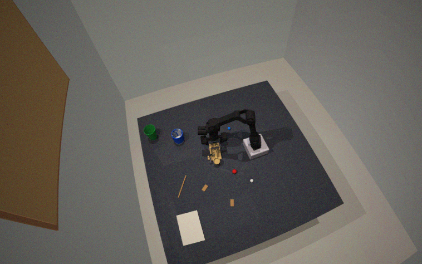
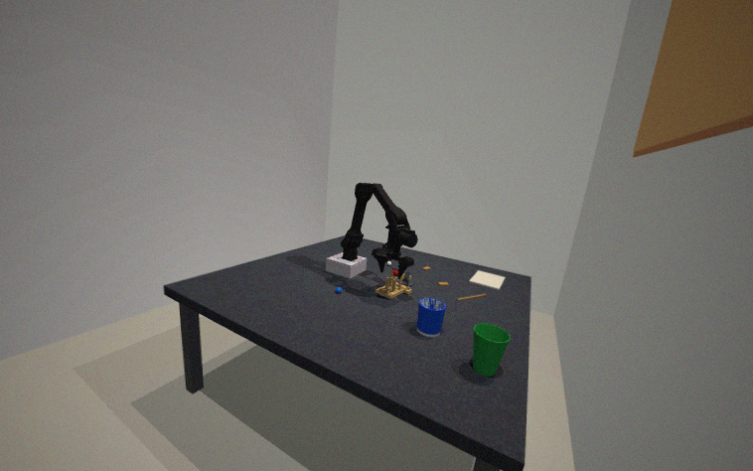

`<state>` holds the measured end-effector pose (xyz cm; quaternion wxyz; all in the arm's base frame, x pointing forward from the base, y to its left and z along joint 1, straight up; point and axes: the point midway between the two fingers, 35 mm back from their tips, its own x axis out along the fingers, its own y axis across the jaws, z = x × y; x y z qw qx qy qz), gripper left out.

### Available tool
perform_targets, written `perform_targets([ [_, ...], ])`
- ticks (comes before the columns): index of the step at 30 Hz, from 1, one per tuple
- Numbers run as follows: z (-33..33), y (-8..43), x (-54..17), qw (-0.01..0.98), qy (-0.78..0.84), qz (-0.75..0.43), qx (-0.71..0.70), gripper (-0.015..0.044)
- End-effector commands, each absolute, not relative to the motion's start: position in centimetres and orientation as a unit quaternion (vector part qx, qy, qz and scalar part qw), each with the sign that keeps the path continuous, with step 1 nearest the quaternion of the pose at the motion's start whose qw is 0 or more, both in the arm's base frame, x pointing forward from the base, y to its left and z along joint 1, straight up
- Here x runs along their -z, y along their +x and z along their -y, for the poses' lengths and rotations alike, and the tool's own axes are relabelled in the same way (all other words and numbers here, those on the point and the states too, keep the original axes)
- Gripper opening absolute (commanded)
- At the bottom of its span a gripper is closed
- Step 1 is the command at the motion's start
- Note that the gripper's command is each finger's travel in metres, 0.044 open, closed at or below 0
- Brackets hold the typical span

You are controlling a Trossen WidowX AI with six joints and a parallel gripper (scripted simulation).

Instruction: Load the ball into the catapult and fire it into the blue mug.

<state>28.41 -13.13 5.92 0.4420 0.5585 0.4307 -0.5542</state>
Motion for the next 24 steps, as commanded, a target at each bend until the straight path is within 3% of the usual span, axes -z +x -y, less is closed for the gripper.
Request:
perform_targets([
  [1,13.2,28.6,-5.7,0.444,0.561,-0.426,0.554,0.0440],
  [24,13.3,28.7,-2.0,0.444,0.561,-0.426,0.554,0.0440],
])
